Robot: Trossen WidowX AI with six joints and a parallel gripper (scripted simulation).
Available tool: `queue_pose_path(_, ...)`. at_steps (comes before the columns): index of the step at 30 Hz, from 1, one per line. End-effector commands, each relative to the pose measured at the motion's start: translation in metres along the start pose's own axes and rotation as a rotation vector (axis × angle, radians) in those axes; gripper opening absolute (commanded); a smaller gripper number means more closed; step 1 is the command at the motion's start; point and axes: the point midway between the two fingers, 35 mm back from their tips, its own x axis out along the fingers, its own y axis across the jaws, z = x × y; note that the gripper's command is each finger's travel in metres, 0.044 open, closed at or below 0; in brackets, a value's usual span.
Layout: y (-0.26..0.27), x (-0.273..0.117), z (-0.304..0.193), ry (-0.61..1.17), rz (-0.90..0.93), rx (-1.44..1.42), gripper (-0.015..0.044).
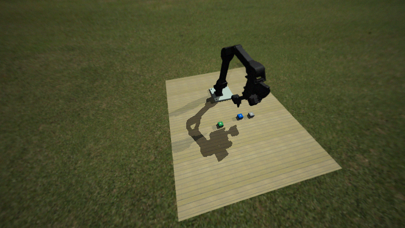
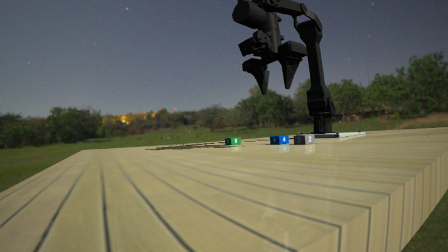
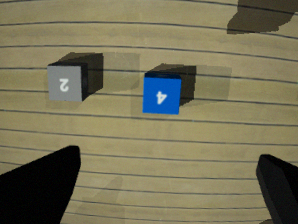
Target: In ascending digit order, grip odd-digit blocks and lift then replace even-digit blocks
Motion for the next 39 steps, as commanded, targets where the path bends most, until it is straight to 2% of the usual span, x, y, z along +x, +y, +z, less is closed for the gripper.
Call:
queue_pose_path(1,0.0,0.0,-0.001,0.002,0.0,0.002,0.04)
queue_pose_path(5,0.003,0.0,0.0,0.002,0.0,0.002,0.04)
queue_pose_path(10,0.073,-0.001,0.017,0.001,0.006,0.002,0.04)
queue_pose_path(12,0.085,-0.001,0.018,0.001,0.007,0.002,0.04)
queue_pose_path(32,0.085,-0.001,0.018,0.001,0.007,0.002,0.04)
queue_pose_path(34,0.085,0.008,0.019,0.001,0.007,0.002,0.04)
queue_pose_path(39,0.086,0.071,0.018,0.001,0.007,0.002,0.04)
